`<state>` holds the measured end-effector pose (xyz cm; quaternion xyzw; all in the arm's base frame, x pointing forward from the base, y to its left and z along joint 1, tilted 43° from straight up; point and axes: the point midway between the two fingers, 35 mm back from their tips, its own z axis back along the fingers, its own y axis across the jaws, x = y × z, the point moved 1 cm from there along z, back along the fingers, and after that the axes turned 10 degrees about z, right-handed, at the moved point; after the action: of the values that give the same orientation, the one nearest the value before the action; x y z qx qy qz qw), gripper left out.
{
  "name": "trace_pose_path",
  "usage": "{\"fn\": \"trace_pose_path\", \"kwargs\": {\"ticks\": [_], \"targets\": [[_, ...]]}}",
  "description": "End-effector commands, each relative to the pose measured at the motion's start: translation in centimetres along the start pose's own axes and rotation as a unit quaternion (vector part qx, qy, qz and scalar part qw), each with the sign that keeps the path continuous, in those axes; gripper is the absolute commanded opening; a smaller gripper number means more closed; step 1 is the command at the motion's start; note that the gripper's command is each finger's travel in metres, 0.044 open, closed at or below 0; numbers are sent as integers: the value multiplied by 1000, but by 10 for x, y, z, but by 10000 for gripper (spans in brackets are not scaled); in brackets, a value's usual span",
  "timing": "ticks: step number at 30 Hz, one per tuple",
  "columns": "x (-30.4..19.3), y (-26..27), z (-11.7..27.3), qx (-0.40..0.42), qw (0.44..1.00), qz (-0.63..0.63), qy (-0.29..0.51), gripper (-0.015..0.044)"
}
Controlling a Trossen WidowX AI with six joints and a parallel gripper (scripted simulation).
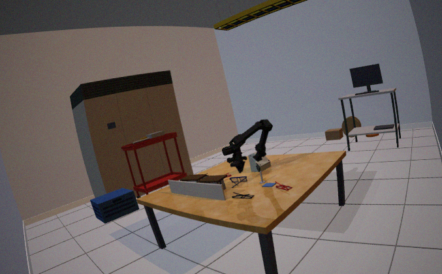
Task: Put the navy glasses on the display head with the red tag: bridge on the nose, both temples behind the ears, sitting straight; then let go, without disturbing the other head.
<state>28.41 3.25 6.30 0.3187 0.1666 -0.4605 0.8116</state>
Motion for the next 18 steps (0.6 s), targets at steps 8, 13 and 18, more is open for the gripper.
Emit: {"fn": "trace_pose_path", "kwargs": {"ticks": [8,13,18], "targets": [[-1,0,-2,-2,1000,0,5,120],[-1,-1,-8,-2,1000,0,5,120],[-1,-1,-16,-2,1000,0,5,120]]}}
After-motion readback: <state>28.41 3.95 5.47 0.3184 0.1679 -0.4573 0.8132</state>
